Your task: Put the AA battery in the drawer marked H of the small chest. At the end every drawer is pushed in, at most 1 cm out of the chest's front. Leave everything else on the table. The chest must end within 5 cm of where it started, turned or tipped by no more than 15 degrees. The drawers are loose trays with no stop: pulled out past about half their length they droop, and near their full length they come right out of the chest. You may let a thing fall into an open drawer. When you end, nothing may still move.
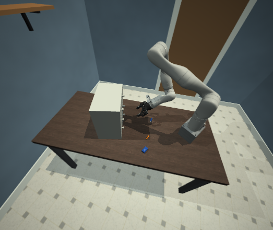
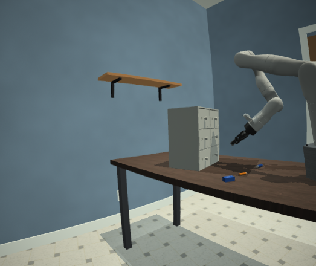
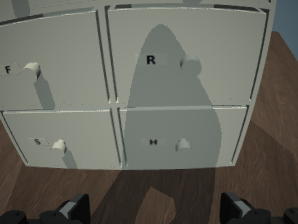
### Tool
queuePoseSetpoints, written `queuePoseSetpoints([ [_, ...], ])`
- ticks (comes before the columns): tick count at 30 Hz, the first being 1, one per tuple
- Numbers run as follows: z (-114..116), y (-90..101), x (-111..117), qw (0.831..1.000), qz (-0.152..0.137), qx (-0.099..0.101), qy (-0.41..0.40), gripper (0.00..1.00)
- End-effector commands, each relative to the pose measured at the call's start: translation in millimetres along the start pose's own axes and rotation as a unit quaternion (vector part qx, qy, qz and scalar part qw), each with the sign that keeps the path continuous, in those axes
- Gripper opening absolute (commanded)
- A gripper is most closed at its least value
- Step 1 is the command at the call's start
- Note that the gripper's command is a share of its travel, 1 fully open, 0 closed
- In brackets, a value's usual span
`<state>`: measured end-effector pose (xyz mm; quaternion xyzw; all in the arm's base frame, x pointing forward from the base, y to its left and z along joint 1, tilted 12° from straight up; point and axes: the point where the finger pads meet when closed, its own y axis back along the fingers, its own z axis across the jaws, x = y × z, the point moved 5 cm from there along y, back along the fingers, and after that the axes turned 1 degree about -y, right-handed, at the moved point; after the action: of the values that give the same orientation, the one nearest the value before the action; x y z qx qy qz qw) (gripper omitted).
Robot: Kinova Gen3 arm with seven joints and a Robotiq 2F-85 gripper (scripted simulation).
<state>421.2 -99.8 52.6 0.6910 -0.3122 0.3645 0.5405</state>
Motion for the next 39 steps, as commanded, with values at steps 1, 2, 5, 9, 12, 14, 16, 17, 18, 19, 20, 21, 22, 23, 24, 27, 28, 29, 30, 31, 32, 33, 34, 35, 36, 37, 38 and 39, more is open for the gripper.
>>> queuePoseSetpoints([
  [1,1.8,3.3,10.0,1.000,0.007,-0.003,0.005,1.00],
  [2,1.8,3.3,10.1,1.000,0.007,-0.003,0.005,1.00],
  [5,1.8,3.3,10.1,1.000,0.007,-0.003,0.005,1.00],
  [9,1.8,3.3,10.1,1.000,0.007,-0.003,0.005,1.00],
  [12,1.8,3.4,10.1,1.000,0.007,-0.003,0.005,1.00],
  [14,1.8,3.4,10.1,1.000,0.006,-0.003,0.005,1.00],
  [16,1.8,3.5,10.2,1.000,0.006,-0.003,0.005,1.00],
  [17,1.8,3.5,10.2,1.000,0.006,-0.003,0.005,1.00],
  [18,1.7,3.6,10.3,1.000,0.006,-0.003,0.005,1.00],
  [19,1.7,3.7,10.3,1.000,0.005,-0.003,0.005,1.00],
  [20,1.7,3.8,10.3,1.000,0.005,-0.003,0.005,1.00],
  [21,1.7,3.8,10.4,1.000,0.005,-0.003,0.005,1.00],
  [22,1.7,3.8,10.4,1.000,0.005,-0.003,0.005,1.00],
  [23,1.7,3.8,10.4,1.000,0.005,-0.003,0.005,1.00],
  [24,1.7,3.9,10.5,1.000,0.004,-0.003,0.005,1.00],
  [27,1.7,4.3,10.7,1.000,0.003,-0.003,0.005,1.00],
  [28,1.7,4.4,10.8,1.000,0.003,-0.003,0.005,1.00],
  [29,1.7,4.6,10.9,1.000,0.002,-0.003,0.005,1.00],
  [30,1.7,4.8,11.0,1.000,0.001,-0.003,0.005,1.00],
  [31,1.7,5.0,11.1,1.000,0.001,-0.003,0.005,1.00],
  [32,1.6,5.2,11.2,1.000,0.000,-0.003,0.005,1.00],
  [33,1.6,5.4,11.3,1.000,-0.001,-0.003,0.005,1.00],
  [34,1.6,5.6,11.4,1.000,-0.002,-0.003,0.005,1.00],
  [35,1.6,5.9,11.6,1.000,-0.003,-0.003,0.005,1.00],
  [36,1.6,6.1,11.7,1.000,-0.004,-0.003,0.005,1.00],
  [37,1.6,6.4,11.9,1.000,-0.005,-0.003,0.005,1.00],
  [38,1.6,6.7,12.0,1.000,-0.006,-0.003,0.005,1.00],
  [39,1.6,6.7,12.0,1.000,-0.006,-0.003,0.005,1.00],
])
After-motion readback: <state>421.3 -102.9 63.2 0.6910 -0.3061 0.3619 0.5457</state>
